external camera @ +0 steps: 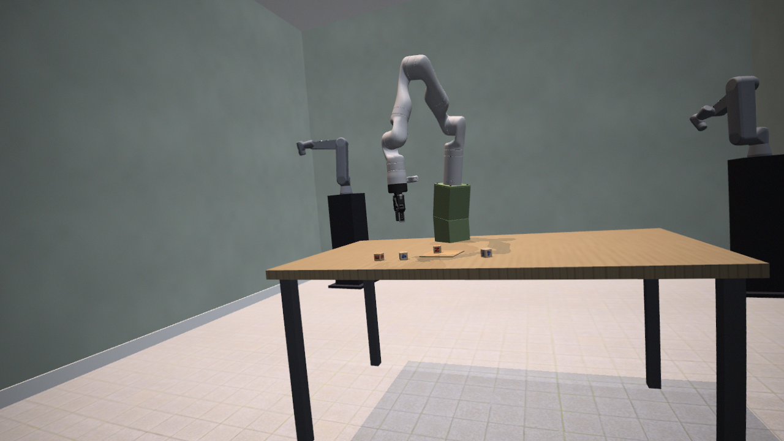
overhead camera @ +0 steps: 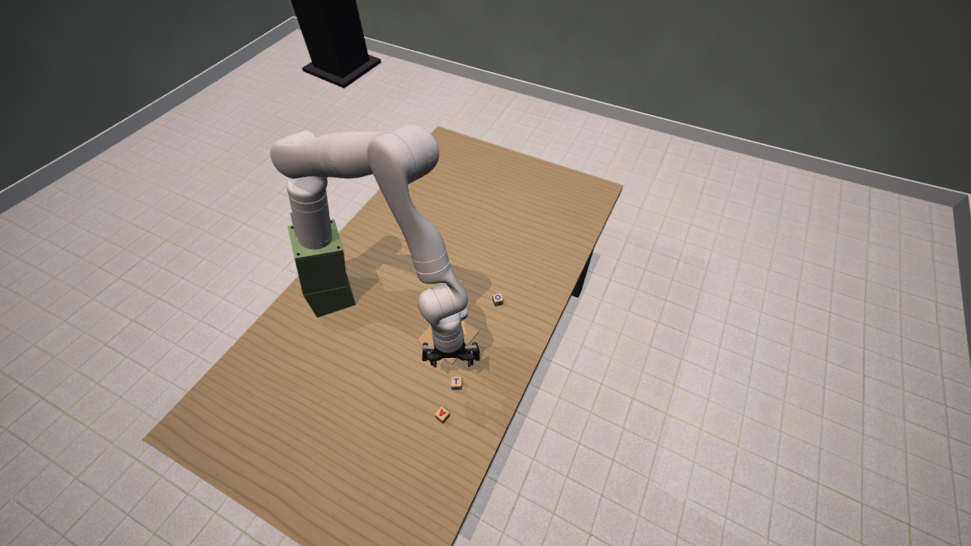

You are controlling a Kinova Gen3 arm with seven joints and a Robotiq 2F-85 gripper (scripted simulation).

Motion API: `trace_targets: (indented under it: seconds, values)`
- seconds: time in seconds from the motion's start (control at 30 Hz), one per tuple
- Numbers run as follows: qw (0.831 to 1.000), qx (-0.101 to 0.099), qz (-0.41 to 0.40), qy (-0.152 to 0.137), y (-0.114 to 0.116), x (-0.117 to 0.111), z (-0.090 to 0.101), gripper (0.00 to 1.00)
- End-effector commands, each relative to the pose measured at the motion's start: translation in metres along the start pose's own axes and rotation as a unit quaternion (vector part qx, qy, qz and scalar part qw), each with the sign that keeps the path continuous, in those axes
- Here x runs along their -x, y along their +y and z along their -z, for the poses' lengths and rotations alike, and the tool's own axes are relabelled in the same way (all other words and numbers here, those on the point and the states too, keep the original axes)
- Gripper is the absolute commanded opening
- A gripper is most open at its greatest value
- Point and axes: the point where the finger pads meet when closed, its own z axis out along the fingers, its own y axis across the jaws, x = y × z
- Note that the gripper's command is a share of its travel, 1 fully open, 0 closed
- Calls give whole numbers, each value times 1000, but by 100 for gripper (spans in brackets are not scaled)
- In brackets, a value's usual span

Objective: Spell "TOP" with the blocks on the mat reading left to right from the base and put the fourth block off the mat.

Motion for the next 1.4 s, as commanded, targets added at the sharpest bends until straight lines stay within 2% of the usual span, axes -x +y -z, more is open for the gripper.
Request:
trace_targets:
  seconds: [0.0,0.53,0.9,1.1,1.2,1.33,1.37]
  values:
    - [1000,1,1,-1,1,0,1,100]
    - [1000,0,11,-1,1,0,1,100]
    - [993,-5,116,1,-3,-1,-7,100]
    - [968,-9,250,4,-5,-2,-16,100]
    - [945,-10,328,5,-6,-2,-21,100]
    - [902,-9,431,6,-5,-2,-27,100]
    - [902,-9,431,6,-5,-2,-27,100]
